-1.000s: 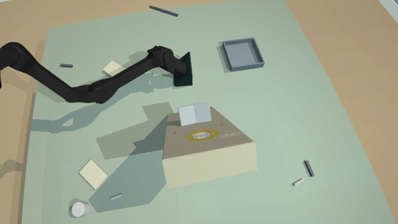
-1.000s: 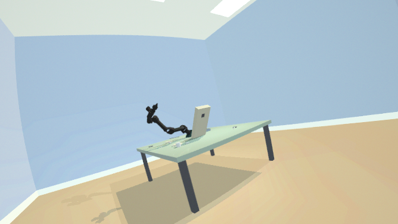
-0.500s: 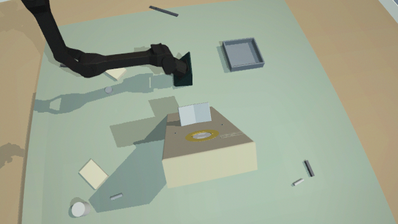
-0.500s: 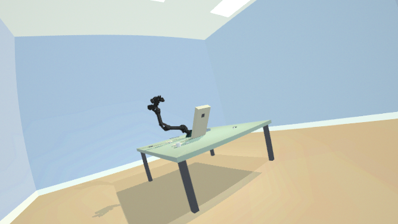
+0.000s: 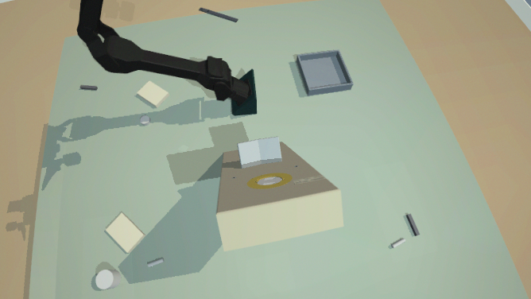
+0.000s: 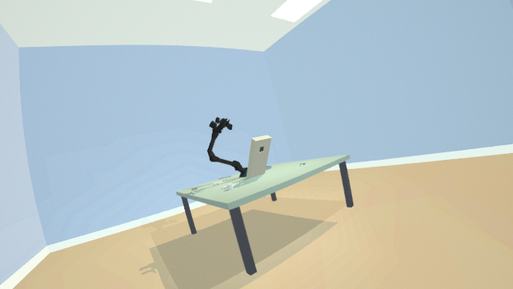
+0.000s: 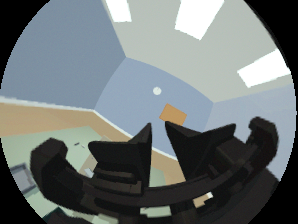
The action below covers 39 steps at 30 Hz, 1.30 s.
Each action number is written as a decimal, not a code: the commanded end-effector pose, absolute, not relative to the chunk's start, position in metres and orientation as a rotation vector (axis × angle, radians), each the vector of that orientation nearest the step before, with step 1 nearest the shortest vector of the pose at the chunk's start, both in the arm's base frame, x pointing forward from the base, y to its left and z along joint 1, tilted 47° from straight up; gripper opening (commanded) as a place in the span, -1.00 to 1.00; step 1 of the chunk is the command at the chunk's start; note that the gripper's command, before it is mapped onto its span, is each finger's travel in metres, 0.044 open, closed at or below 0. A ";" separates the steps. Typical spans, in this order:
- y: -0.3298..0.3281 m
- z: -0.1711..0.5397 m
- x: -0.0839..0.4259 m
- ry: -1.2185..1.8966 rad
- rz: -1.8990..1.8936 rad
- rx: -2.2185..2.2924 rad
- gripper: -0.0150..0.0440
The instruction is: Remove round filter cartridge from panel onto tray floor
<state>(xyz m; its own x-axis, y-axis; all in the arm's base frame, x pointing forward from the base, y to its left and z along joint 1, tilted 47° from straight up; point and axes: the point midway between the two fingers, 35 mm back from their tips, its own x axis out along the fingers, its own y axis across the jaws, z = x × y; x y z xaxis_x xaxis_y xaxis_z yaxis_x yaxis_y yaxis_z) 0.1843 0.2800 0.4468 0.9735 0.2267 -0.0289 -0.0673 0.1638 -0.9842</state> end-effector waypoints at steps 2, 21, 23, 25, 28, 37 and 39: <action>0.280 0.390 0.223 0.018 0.184 -1.561 -0.14; 0.163 0.170 0.308 0.886 0.205 -2.054 -0.14; 0.163 0.170 0.308 0.886 0.205 -2.054 -0.14; 0.162 0.170 0.308 0.886 0.205 -2.054 -0.14; 0.161 0.168 0.310 0.886 0.206 -2.053 -0.14; 0.155 0.161 0.321 0.888 0.209 -2.050 -0.14; 0.153 0.159 0.324 0.888 0.209 -2.050 -0.14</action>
